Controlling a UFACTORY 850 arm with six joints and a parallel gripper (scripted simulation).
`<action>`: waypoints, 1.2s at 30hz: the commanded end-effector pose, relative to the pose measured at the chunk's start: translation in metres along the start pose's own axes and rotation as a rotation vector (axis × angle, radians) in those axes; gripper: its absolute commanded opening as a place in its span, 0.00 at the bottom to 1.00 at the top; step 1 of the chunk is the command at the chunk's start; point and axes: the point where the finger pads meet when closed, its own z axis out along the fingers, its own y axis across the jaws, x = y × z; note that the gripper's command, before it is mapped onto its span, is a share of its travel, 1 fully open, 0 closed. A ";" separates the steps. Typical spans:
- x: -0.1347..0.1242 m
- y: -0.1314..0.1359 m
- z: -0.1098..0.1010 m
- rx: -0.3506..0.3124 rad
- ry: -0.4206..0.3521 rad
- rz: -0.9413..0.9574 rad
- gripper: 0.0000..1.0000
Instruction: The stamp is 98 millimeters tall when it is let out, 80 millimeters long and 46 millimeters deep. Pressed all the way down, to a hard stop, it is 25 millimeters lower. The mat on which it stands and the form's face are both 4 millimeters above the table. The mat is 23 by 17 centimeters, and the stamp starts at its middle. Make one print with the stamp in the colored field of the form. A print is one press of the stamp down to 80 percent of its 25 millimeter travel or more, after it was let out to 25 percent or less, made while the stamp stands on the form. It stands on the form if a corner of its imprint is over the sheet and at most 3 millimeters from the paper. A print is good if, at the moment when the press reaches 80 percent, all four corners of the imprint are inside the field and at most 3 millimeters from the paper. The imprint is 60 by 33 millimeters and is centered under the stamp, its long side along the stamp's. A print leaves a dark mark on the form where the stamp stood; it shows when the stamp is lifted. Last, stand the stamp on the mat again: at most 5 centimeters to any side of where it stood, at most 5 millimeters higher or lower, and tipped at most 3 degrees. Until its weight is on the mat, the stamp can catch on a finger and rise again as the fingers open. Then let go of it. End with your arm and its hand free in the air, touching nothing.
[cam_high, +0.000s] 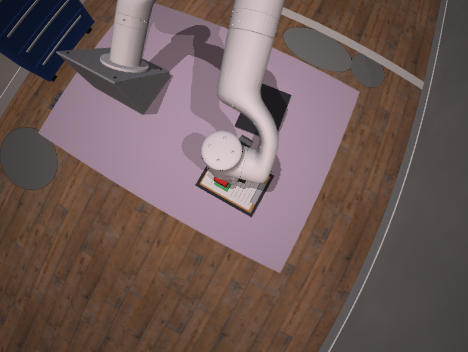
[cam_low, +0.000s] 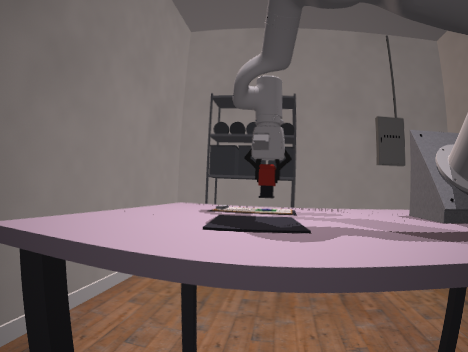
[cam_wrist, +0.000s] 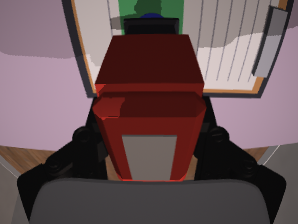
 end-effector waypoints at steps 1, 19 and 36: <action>0.000 0.001 -0.004 -0.001 0.000 0.000 0.29; 0.191 0.005 -0.003 -0.001 0.001 -0.187 0.29; 0.348 -0.009 -0.004 -0.001 -0.001 -0.187 0.29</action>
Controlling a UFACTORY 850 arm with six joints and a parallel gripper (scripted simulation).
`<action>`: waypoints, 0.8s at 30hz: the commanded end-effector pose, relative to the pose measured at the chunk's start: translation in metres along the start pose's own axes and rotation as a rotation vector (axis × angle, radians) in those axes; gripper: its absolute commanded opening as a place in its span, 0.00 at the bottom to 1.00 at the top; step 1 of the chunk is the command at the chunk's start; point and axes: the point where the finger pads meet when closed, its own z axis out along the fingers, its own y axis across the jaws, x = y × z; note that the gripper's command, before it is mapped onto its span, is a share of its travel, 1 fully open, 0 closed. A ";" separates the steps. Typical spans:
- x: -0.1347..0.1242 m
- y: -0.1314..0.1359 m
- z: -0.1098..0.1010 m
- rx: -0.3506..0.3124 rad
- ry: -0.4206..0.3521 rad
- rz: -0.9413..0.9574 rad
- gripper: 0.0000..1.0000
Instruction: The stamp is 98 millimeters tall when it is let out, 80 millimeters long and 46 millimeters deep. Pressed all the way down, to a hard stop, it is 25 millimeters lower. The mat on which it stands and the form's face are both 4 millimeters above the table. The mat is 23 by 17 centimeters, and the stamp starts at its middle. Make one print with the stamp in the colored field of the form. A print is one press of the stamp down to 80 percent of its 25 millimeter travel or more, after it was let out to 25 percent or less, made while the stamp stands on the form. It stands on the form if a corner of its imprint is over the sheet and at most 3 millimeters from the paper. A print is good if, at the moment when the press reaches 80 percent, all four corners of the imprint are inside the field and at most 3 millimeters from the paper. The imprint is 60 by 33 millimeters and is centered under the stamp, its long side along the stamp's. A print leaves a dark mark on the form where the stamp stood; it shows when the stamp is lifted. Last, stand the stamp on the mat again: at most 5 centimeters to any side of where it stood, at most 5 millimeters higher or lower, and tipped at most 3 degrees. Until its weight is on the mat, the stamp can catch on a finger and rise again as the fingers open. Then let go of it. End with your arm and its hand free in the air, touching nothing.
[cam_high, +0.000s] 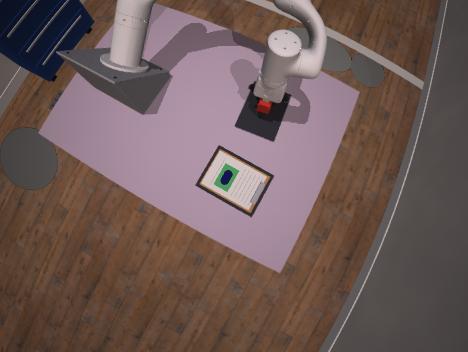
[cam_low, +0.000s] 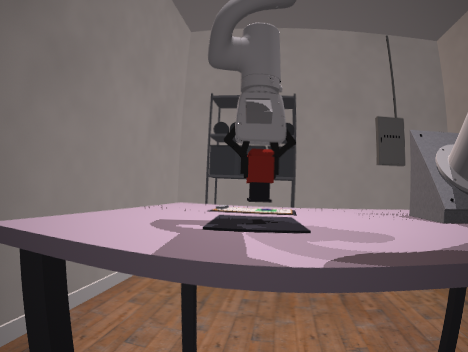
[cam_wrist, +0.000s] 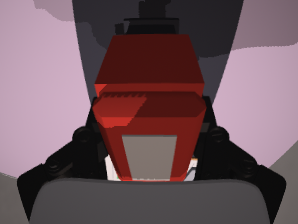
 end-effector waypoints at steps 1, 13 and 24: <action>0.042 0.006 -0.004 -0.006 -0.009 0.002 0.29; 0.112 0.015 -0.004 -0.006 -0.009 0.002 0.29; 0.138 0.018 -0.004 -0.006 -0.009 0.002 0.29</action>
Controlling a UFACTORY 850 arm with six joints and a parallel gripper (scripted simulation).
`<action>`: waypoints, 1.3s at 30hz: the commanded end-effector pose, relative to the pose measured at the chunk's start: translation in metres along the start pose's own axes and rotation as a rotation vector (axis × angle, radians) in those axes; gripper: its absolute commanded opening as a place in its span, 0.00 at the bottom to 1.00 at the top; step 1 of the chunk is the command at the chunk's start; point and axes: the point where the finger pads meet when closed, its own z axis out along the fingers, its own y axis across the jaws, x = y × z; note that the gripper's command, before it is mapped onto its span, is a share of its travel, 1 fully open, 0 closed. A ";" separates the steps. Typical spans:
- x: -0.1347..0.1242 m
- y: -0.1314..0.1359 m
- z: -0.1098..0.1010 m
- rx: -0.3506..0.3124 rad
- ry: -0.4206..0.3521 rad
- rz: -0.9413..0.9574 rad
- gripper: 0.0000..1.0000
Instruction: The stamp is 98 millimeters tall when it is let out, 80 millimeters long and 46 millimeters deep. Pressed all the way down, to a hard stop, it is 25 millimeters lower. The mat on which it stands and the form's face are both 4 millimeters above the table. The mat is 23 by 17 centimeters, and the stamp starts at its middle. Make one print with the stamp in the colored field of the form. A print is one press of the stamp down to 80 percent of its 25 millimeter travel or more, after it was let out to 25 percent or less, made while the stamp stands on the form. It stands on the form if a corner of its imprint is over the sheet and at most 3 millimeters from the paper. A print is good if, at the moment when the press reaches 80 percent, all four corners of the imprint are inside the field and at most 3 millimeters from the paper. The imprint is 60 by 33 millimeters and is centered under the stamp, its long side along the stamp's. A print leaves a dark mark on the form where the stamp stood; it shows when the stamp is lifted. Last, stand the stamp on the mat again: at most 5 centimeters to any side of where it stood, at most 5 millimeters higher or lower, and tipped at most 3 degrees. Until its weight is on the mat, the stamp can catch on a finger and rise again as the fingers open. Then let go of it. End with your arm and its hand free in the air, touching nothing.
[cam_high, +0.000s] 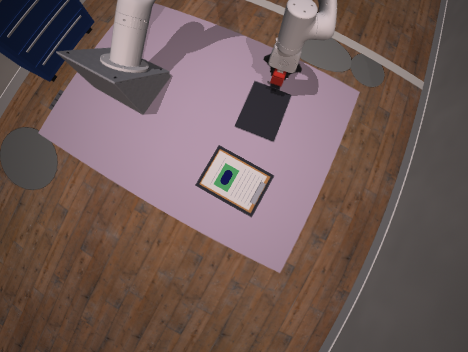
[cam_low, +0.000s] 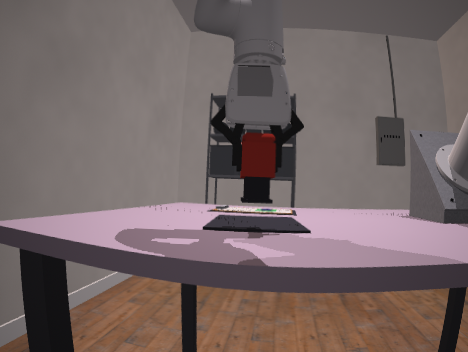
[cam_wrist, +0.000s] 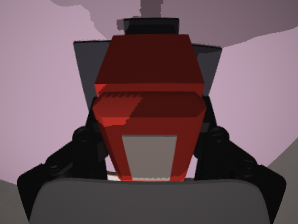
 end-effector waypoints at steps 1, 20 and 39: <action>0.007 0.002 -0.001 -0.001 -0.001 0.000 0.29; -0.016 -0.001 0.000 -0.001 -0.001 0.000 0.29; -0.117 -0.012 0.003 -0.001 -0.001 0.000 0.29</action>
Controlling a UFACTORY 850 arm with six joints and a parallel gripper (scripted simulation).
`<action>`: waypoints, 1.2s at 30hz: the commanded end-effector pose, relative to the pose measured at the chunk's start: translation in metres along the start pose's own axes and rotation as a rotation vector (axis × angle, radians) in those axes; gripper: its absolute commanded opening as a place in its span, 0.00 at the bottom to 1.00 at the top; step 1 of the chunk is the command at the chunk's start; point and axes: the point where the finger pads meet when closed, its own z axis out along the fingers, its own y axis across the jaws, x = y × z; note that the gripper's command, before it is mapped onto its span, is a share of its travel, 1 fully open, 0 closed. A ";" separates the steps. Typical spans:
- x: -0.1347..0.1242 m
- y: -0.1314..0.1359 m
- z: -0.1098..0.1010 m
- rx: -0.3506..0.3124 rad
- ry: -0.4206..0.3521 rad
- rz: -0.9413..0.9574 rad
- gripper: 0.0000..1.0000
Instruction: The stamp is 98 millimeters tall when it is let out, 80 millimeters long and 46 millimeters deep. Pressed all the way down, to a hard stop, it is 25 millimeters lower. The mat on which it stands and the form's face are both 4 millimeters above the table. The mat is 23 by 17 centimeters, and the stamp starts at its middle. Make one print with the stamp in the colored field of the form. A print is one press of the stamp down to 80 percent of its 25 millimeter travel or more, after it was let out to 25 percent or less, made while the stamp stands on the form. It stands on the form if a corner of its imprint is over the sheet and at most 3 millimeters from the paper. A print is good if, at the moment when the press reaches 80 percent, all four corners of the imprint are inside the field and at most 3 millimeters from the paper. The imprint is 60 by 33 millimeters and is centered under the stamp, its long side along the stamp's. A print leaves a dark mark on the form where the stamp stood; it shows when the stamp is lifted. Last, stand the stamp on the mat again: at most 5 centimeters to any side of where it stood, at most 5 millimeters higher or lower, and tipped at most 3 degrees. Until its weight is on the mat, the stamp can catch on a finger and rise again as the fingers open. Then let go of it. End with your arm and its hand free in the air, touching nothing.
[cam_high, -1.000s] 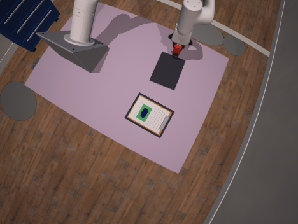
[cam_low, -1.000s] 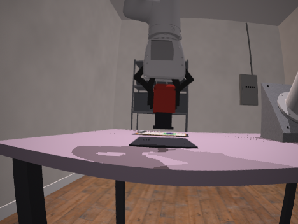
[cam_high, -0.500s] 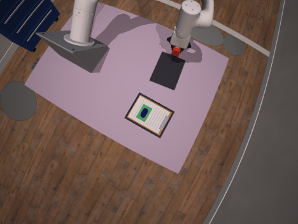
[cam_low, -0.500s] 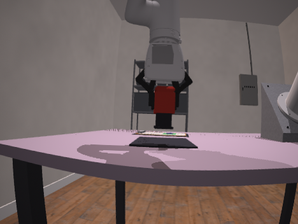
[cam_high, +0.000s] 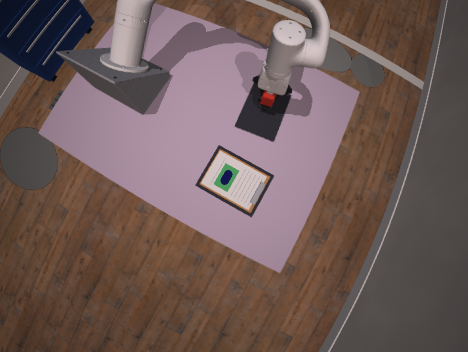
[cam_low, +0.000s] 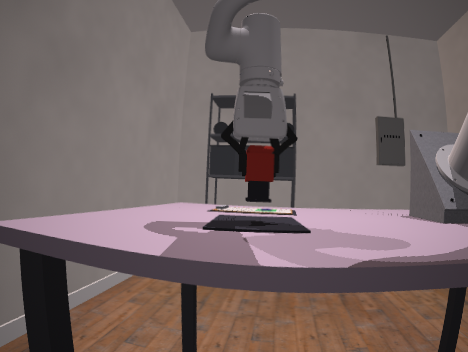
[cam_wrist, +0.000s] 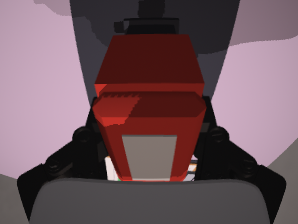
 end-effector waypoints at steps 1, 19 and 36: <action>-0.020 0.000 0.000 -0.002 0.000 -0.002 0.29; -0.022 0.000 0.002 -0.002 0.000 -0.002 0.29; -0.023 -0.001 0.033 -0.002 0.000 -0.002 0.29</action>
